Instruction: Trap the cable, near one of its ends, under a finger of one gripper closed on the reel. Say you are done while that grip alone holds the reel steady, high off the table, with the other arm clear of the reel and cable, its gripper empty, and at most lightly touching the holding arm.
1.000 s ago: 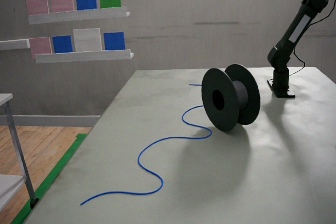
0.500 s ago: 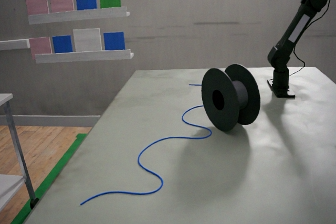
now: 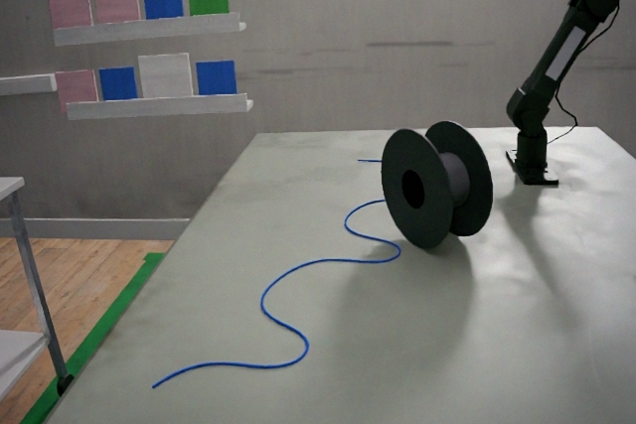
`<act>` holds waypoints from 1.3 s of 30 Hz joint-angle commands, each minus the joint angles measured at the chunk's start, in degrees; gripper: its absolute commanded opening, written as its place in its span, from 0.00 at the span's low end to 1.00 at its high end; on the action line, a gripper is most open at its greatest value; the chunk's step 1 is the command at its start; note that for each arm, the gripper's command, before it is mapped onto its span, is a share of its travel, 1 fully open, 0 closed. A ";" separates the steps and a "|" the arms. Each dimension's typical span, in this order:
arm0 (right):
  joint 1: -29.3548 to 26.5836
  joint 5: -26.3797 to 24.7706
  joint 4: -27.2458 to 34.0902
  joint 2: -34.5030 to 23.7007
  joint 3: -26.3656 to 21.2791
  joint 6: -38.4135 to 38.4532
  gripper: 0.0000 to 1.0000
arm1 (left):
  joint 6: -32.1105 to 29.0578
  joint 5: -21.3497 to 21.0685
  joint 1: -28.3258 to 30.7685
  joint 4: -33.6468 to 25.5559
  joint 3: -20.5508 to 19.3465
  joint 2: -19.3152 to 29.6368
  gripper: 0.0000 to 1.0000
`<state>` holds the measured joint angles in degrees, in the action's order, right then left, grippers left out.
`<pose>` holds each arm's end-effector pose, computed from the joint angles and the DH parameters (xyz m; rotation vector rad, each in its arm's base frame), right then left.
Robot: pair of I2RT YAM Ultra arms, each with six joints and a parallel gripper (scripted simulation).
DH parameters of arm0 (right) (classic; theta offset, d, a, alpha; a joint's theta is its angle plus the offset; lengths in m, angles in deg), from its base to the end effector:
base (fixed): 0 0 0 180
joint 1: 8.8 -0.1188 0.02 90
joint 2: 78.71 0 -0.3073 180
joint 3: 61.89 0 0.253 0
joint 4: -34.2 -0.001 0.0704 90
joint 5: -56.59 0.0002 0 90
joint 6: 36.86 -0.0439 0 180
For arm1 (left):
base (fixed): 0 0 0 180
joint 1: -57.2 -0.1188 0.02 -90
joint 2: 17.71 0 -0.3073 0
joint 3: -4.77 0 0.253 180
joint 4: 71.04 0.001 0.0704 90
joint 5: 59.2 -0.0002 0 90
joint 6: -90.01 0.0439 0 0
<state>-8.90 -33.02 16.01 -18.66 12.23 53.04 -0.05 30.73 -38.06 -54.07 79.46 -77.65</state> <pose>0.2260 0.0011 0.4382 0.0052 1.6427 -0.0029 -0.0216 0.2239 0.4446 -1.3060 1.1914 1.2551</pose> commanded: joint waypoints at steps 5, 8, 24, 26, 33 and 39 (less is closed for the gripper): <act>0.55 -0.80 5.01 0.21 -0.33 0.55 1.00 | 0.26 0.38 -0.09 -3.87 -1.67 0.02 1.00; 0.56 -0.82 5.11 0.28 -0.41 0.53 1.00 | 0.26 0.38 -0.09 -3.73 -1.86 0.01 1.00; 0.57 -0.84 5.17 0.33 -0.41 0.52 1.00 | 0.26 0.38 -0.09 -3.35 -1.88 0.01 1.00; 0.57 -0.84 5.17 0.33 -0.41 0.52 0.88 | 0.26 0.38 -0.09 -3.35 -1.88 0.01 1.00; 0.57 -0.84 5.17 0.33 -0.41 0.51 0.59 | 0.26 0.38 -0.09 -3.35 -1.88 0.01 1.00; 0.57 -0.84 5.17 0.33 -0.41 0.50 0.30 | 0.26 0.38 -0.09 -3.35 -1.88 0.01 1.00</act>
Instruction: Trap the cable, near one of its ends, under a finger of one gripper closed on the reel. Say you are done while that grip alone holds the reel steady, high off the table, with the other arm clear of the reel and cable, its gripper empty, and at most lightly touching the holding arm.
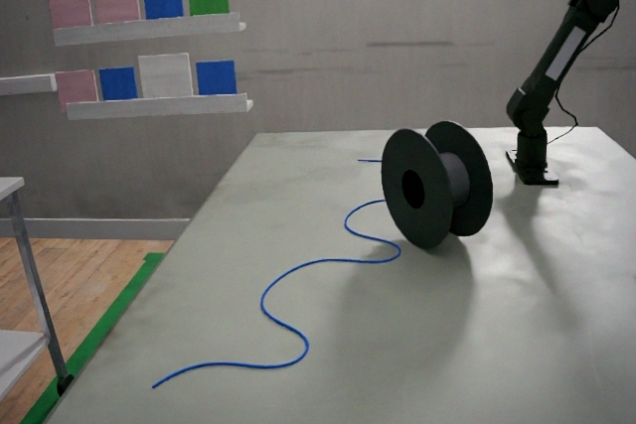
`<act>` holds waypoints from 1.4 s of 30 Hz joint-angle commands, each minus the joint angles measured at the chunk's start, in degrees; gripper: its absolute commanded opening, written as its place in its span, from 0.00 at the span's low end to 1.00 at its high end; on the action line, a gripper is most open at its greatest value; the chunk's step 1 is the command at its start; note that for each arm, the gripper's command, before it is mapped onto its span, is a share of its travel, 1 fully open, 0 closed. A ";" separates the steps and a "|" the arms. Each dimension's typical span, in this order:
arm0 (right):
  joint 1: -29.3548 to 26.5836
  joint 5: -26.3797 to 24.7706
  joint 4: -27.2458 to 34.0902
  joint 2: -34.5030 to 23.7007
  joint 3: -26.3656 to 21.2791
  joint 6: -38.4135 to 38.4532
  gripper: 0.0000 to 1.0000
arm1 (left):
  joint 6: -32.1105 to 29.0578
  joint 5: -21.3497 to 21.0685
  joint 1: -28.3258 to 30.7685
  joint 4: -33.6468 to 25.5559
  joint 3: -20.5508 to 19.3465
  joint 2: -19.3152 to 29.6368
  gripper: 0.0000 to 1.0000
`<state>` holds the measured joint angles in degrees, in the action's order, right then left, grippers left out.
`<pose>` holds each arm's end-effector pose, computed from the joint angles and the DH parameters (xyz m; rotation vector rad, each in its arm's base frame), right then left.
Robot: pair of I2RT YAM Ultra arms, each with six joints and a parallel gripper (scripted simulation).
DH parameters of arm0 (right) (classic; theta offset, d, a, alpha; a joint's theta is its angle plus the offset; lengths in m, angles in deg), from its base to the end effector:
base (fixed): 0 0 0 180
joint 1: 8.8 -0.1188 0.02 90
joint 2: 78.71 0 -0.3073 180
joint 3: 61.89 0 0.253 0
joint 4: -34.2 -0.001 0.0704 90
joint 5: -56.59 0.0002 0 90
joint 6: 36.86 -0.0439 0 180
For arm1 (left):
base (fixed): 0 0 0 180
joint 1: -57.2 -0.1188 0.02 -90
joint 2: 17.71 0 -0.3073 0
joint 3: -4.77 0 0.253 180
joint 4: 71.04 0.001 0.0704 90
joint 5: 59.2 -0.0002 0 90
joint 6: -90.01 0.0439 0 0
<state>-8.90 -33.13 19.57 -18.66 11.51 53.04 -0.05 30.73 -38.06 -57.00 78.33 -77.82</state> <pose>0.2270 0.0012 0.4407 0.0038 1.5931 -0.0012 -0.0218 0.2262 0.4427 -1.2840 1.1714 1.2696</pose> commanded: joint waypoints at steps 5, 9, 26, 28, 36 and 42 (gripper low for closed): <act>0.86 -0.73 1.60 0.33 0.31 0.50 0.30 | 0.26 0.38 -0.09 -0.42 -0.75 0.18 1.00; 0.49 -0.74 1.61 0.34 0.31 0.49 0.30 | 0.26 0.38 -0.09 -0.42 -0.75 0.18 1.00; 1.32 -0.74 1.61 0.33 0.31 0.50 0.30 | 0.26 0.38 -0.09 -0.42 -0.75 0.18 1.00; 1.32 -0.74 1.61 0.34 0.31 0.49 0.30 | 0.26 0.38 -0.09 -0.42 -0.75 0.18 1.00; 1.31 -0.71 -0.80 0.70 0.00 -0.83 0.30 | 0.26 0.38 -0.09 -0.42 -0.75 0.18 1.00; 1.30 -0.69 -2.44 0.87 0.16 -1.68 0.30 | 0.26 0.38 -0.09 -0.42 -0.75 0.18 1.00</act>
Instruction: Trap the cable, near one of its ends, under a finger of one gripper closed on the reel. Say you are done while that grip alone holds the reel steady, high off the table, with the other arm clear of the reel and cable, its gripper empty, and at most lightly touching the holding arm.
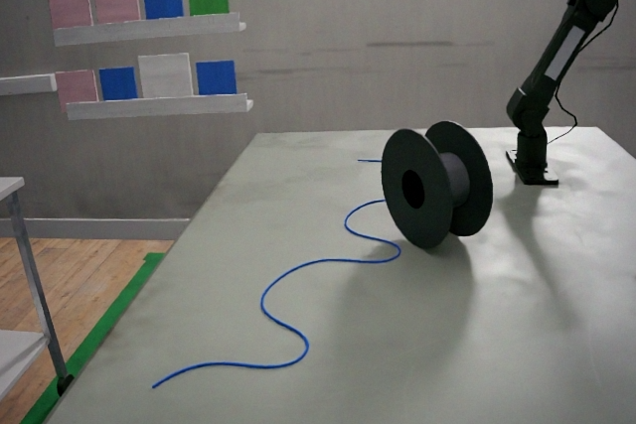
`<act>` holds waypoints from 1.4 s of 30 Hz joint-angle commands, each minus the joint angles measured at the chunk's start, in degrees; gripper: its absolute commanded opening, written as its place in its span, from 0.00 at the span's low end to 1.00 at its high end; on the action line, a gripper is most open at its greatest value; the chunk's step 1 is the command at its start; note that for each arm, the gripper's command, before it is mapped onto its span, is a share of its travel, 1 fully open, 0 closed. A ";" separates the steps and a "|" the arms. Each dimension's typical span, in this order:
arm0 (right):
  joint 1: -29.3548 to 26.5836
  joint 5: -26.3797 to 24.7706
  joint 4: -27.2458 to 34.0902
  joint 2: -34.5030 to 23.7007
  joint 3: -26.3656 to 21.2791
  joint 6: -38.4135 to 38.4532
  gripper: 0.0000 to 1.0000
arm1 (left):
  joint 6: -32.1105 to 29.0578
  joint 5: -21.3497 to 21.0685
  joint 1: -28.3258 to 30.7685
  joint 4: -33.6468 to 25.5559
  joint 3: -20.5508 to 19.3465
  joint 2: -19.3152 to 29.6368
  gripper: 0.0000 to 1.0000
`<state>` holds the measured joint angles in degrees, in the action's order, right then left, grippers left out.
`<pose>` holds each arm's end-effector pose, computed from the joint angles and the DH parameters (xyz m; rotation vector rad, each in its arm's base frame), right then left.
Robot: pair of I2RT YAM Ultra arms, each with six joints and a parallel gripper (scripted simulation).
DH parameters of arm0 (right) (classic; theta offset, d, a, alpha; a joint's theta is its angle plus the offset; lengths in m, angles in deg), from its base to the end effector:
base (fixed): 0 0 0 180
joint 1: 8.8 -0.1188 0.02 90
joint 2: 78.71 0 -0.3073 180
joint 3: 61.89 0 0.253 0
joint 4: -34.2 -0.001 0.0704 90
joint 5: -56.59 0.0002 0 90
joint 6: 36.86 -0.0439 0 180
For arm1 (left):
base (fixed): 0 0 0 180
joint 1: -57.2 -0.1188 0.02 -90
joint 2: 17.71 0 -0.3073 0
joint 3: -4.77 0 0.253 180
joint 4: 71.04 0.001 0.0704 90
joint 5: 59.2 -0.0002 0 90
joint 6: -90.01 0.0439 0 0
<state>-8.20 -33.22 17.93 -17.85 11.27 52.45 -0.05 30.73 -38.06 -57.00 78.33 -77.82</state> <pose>0.2316 -0.0016 0.4330 0.0210 1.6400 -0.0015 -0.0218 0.2262 0.4427 -1.2840 1.1714 1.2696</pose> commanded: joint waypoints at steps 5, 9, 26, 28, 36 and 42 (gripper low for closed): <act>0.53 -0.47 -4.40 1.58 -0.16 -2.95 0.30 | 0.26 0.38 -0.09 -0.42 -0.75 0.18 1.00; 0.48 -0.36 -8.40 2.79 -0.23 -5.05 0.30 | 0.26 0.38 -0.09 -0.42 -0.75 0.18 1.00; 0.31 -0.09 -30.58 9.29 -1.19 -16.55 0.30 | 0.26 0.38 -0.09 -0.42 -0.75 0.18 1.00; 0.30 -0.10 -33.93 10.30 -1.32 -18.28 0.30 | 0.26 0.38 -0.09 -0.42 -0.75 0.18 1.00; 0.39 -0.32 -43.86 13.48 -1.43 -23.27 0.30 | 0.26 0.38 -0.09 -0.42 -0.75 0.18 1.00; 0.38 -0.37 -52.41 15.81 -1.94 -27.64 0.30 | 0.26 0.38 -0.09 -0.42 -0.75 0.18 1.00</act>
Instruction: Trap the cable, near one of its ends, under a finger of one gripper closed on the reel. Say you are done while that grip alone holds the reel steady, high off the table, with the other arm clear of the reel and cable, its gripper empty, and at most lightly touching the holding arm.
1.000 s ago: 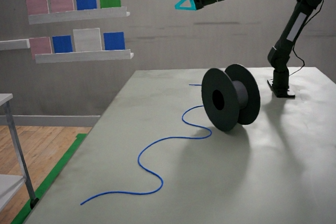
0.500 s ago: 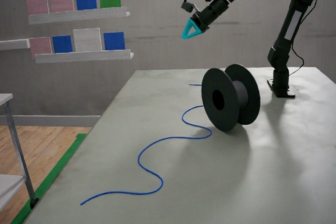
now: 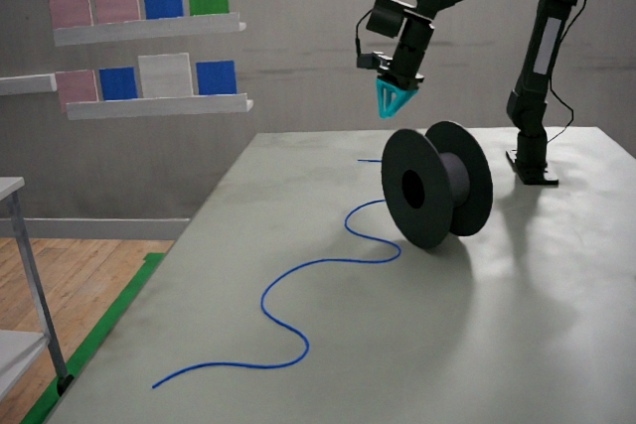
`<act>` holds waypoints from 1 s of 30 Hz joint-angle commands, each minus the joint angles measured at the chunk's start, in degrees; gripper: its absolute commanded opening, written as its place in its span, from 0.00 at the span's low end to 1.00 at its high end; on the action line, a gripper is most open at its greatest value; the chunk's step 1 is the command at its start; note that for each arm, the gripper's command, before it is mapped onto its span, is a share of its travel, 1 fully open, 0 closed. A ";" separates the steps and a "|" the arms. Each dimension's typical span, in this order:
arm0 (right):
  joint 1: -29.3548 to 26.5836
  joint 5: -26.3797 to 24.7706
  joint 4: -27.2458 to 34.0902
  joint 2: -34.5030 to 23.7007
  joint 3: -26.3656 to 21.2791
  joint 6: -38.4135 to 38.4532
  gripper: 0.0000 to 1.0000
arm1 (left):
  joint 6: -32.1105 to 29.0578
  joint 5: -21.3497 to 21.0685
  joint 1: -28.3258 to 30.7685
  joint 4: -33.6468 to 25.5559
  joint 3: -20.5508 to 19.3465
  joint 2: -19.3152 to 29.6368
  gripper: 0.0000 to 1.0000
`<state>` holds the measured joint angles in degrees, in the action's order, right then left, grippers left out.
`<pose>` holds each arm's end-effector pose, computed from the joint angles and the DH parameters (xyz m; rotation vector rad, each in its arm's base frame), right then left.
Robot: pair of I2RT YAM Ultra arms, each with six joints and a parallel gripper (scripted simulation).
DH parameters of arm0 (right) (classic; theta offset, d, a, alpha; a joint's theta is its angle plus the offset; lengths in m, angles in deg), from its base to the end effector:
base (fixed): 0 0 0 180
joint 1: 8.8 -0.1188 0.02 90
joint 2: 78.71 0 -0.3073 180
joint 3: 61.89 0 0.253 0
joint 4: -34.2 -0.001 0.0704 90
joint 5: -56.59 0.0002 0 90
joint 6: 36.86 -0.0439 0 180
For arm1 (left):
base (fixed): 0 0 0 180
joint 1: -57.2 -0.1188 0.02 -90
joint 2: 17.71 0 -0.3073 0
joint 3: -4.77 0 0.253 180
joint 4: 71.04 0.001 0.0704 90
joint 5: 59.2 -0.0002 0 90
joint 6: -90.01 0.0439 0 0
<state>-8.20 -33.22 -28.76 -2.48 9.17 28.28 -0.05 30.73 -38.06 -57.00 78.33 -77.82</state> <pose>0.2412 -0.0017 0.2883 0.6103 2.6975 0.1078 -0.0218 0.2262 0.4427 -1.2840 1.1714 1.2696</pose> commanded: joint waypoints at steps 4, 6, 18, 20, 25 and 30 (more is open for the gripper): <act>0.42 -0.45 -10.40 1.90 -0.18 -5.82 0.30 | 0.26 0.38 -0.09 -0.42 -0.75 0.18 1.00; 0.43 -0.47 -11.41 2.19 -0.22 -6.32 0.30 | 0.26 0.38 -0.09 -0.42 -0.75 0.18 1.00; 0.57 -0.53 -17.89 3.88 -0.45 -9.56 0.30 | 0.26 0.38 -0.09 -0.42 -0.75 0.18 1.00; 0.58 -0.53 -18.23 3.85 -0.59 -9.75 0.30 | 0.26 0.38 -0.09 -0.42 -0.75 0.18 1.00; 0.61 -0.53 -18.38 3.91 -0.70 -9.87 0.30 | 0.26 0.38 -0.09 -0.42 -0.75 0.18 1.00; 0.62 -0.52 -17.89 3.98 -0.82 -9.88 0.30 | 0.26 0.38 -0.09 -0.42 -0.75 0.18 1.00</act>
<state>-8.20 -33.33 -46.61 1.41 8.71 19.05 -0.05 30.73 -38.06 -57.00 78.33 -77.82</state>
